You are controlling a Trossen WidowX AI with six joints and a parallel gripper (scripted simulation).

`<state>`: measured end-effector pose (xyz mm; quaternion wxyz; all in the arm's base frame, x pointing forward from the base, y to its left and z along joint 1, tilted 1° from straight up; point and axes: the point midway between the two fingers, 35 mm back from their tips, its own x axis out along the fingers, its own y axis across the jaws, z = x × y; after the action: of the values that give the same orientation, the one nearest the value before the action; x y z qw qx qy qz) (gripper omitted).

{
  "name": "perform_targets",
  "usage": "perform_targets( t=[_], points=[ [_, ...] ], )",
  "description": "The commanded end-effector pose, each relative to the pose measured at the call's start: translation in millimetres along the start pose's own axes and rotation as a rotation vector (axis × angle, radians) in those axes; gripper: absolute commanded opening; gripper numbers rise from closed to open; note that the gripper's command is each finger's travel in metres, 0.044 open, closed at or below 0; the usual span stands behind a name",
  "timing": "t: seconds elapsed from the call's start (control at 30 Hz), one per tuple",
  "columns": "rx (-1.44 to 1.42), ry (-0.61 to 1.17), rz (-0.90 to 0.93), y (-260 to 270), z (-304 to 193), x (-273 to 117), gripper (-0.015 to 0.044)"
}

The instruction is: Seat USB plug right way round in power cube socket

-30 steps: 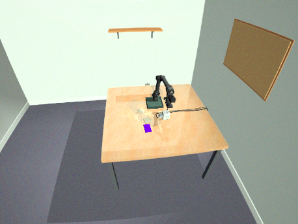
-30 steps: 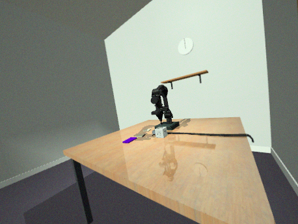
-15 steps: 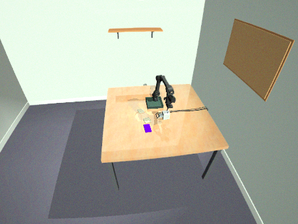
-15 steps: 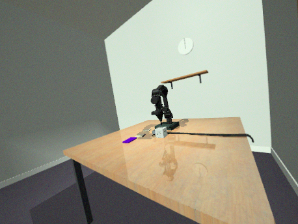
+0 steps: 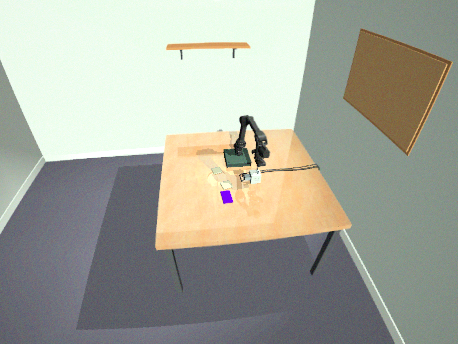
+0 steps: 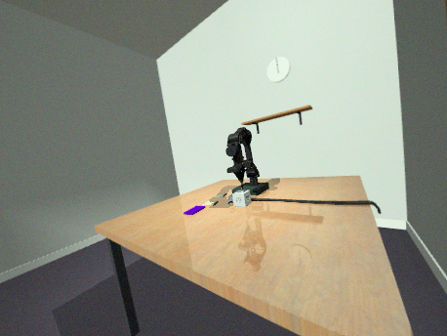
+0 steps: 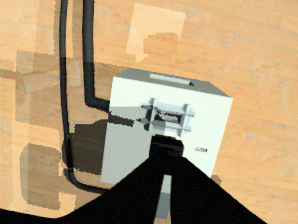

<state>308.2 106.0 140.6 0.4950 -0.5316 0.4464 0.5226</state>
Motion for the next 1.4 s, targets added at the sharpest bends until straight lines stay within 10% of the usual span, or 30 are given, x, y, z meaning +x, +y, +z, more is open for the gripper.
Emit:
perform_targets(
  t=[0.0,1.37],
  points=[
    [0.002,-0.008,0.001,-0.1,1.1,0.8,0.0000],
    [0.008,-0.032,0.001,-0.6,2.9,5.8,0.0000]
  ],
)
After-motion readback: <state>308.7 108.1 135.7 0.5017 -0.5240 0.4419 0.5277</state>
